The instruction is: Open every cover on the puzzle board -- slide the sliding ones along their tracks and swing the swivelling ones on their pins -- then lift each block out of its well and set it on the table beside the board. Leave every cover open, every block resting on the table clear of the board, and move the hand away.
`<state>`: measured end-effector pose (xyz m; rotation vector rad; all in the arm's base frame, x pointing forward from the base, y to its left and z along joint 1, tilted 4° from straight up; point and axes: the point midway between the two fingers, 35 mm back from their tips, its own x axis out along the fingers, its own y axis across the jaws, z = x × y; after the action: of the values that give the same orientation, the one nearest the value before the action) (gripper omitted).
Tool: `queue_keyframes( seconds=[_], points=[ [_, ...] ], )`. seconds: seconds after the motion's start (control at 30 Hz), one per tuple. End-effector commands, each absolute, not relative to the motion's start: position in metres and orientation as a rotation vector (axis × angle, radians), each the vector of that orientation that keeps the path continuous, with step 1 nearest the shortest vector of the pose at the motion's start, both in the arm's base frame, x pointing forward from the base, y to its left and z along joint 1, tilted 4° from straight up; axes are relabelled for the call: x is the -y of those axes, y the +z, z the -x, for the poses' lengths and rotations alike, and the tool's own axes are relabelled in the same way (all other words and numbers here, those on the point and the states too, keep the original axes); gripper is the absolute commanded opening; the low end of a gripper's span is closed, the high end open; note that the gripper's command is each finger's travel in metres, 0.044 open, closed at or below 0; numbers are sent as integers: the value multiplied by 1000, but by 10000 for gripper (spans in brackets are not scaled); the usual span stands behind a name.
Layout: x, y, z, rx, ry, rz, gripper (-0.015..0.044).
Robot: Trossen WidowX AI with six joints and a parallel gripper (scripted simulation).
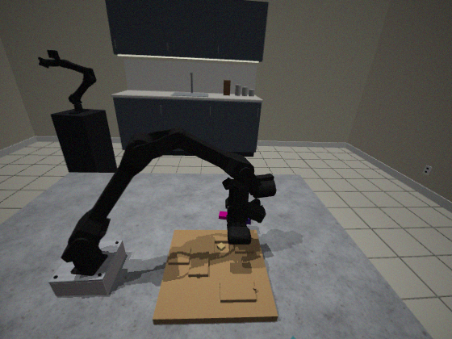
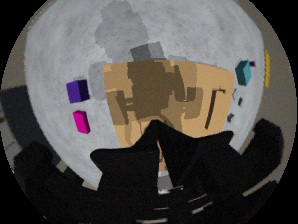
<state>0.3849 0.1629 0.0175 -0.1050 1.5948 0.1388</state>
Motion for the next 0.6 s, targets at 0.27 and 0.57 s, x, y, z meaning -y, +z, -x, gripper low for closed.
queue_keyframes(
  seconds=[0.27,0.57],
  points=[
    [-162,33,-387,-1594,137,113,0],
    [-142,41,-368,-1574,334,298,0]
  ],
)
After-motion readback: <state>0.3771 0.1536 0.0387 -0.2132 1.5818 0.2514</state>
